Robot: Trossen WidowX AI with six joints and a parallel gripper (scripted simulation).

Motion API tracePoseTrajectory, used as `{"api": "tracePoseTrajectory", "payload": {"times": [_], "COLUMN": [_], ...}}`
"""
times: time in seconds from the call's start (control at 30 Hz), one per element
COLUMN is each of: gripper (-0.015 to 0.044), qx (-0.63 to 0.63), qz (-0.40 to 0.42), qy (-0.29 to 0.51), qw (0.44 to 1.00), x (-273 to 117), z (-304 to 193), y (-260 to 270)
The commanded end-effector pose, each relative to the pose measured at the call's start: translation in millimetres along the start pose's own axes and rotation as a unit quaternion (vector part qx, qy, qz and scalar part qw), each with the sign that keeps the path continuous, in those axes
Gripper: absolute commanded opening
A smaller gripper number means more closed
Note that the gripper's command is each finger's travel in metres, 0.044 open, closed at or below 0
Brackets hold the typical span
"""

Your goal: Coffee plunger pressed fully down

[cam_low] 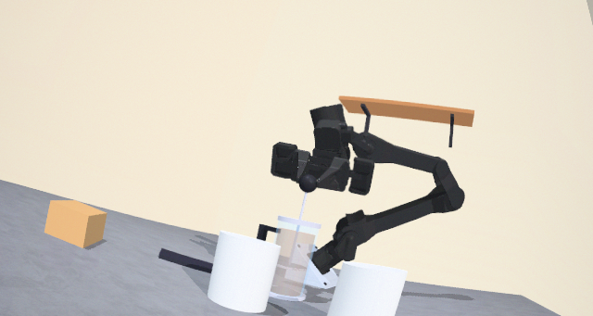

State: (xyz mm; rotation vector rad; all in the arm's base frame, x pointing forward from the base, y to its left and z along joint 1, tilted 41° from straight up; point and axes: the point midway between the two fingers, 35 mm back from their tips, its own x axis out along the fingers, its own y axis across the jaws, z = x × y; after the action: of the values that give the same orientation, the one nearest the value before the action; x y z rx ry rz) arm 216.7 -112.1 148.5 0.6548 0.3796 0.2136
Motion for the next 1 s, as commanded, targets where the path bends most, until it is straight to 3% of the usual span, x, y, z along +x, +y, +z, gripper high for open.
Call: {"api": "tracePoseTrajectory", "payload": {"times": [0.0,0.97], "gripper": [0.0118,0.0118], "qx": [0.013,0.013], "qz": [-0.001,0.002], "qy": [0.013,0.009], "qw": [1.000,1.000], "x": [8.1,21.5], "z": [-17.5,-24.5], "y": [-0.8,-0.9]}}
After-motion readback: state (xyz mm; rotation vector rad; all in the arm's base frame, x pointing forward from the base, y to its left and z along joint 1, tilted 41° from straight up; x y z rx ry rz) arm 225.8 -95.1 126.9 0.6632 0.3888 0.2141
